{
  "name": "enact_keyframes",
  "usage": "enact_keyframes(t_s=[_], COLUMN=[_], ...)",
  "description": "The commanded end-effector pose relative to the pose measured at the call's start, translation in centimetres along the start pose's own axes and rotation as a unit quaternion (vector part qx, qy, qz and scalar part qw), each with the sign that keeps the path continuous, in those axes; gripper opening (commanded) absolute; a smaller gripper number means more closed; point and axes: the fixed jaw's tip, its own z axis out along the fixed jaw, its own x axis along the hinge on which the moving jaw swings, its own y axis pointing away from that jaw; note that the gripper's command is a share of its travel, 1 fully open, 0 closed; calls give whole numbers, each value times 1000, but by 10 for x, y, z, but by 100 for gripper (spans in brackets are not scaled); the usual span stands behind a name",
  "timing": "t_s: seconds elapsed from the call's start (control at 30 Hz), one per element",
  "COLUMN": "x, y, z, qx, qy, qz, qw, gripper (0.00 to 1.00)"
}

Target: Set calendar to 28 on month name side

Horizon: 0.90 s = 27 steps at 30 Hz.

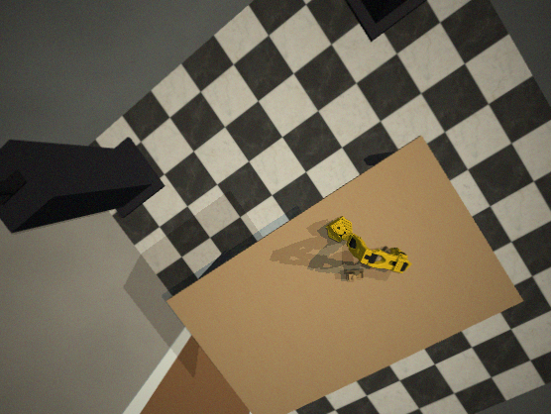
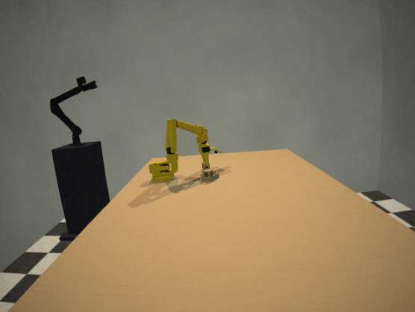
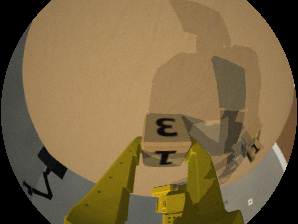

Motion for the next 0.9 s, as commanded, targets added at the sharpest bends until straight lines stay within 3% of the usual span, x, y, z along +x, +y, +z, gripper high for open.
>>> enact_keyframes(t_s=[0.0,0.87], x=[-3,-3], y=[0,0], z=[-2,-2], qx=[-4,-4], qy=[-11,-11], qz=[8,8], qw=[1000,1000], gripper=[14,29])
